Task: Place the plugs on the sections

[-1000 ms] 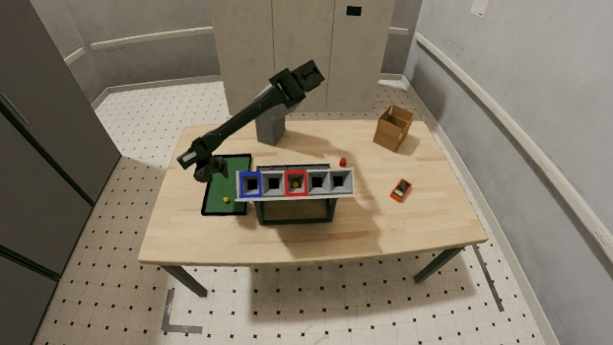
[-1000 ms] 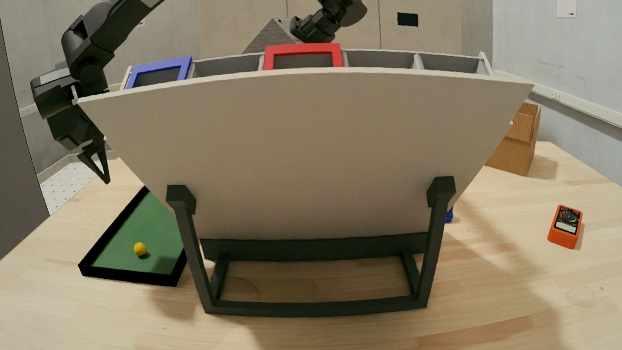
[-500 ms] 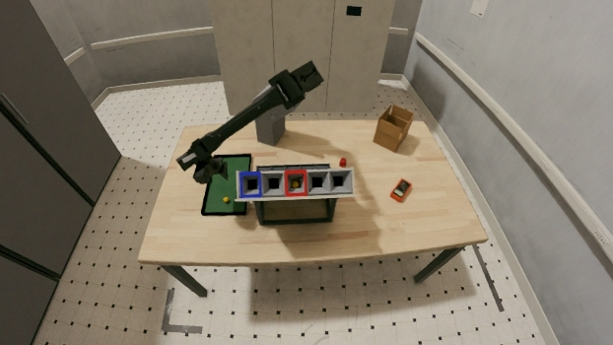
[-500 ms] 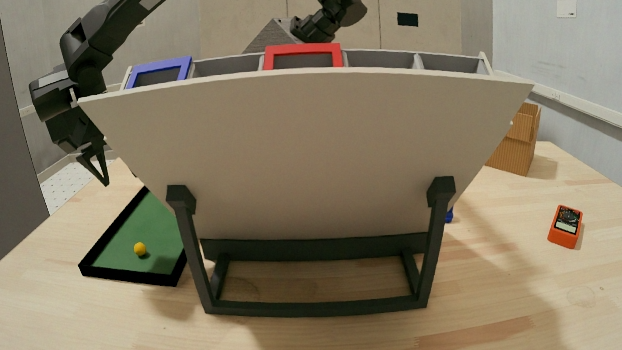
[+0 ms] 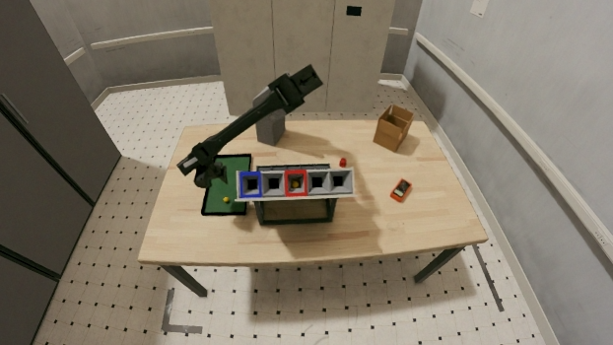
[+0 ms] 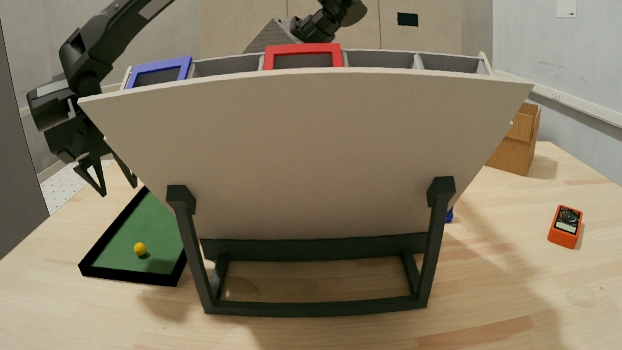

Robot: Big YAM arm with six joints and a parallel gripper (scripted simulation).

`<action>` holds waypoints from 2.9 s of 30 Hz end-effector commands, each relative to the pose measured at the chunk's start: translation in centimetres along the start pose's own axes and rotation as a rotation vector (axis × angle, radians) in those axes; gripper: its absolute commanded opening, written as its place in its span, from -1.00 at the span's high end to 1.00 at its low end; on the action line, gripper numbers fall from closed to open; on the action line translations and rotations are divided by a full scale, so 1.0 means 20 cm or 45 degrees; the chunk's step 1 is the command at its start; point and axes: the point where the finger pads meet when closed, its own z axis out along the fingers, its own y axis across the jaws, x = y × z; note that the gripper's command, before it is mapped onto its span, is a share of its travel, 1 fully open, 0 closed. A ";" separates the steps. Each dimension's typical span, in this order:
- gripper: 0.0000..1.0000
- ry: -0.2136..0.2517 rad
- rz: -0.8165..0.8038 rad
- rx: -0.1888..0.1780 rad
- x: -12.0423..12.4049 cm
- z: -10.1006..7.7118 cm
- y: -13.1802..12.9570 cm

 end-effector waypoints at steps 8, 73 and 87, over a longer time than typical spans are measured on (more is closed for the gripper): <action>-0.60 0.003 0.028 0.004 0.00 0.40 -0.08; -0.60 0.013 -0.006 -0.003 0.01 0.62 -0.11; 1.00 -0.002 -0.006 0.007 0.02 0.56 -0.11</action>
